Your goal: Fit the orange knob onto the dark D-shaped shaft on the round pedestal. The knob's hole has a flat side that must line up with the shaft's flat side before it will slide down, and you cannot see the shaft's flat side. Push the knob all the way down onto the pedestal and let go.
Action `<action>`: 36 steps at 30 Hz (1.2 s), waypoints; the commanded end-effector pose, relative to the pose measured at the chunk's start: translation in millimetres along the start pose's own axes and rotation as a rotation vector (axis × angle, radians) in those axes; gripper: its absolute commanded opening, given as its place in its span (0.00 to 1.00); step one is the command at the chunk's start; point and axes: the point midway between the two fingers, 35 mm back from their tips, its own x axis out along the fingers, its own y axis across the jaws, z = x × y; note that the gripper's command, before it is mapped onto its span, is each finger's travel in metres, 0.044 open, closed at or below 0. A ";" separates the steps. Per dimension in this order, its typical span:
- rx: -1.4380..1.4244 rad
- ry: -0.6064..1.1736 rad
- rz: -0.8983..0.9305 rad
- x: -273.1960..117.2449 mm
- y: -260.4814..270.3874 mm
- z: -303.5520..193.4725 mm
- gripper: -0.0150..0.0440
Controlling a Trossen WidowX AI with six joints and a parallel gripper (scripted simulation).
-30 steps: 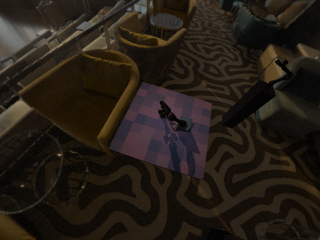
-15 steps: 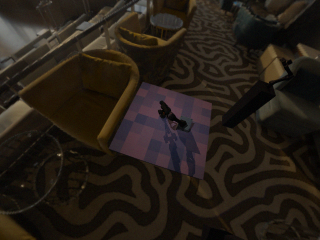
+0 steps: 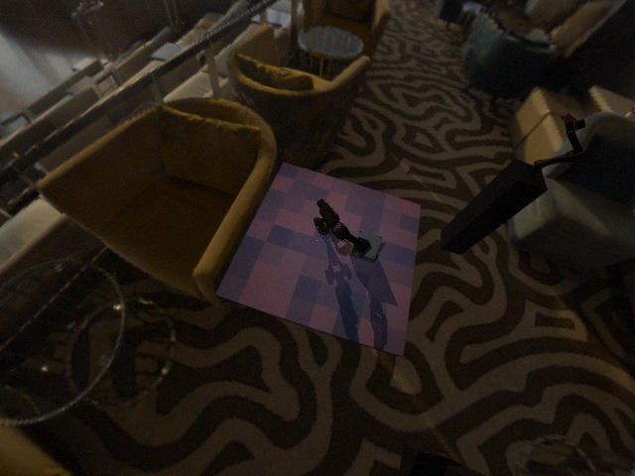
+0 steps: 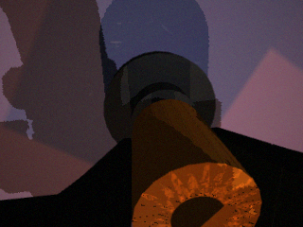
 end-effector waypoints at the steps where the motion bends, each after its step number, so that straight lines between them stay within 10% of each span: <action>1: -0.029 0.004 0.001 -2.6 -1.1 -0.6 0.25; 36: -0.185 0.004 0.002 -2.2 -1.6 -1.5 0.25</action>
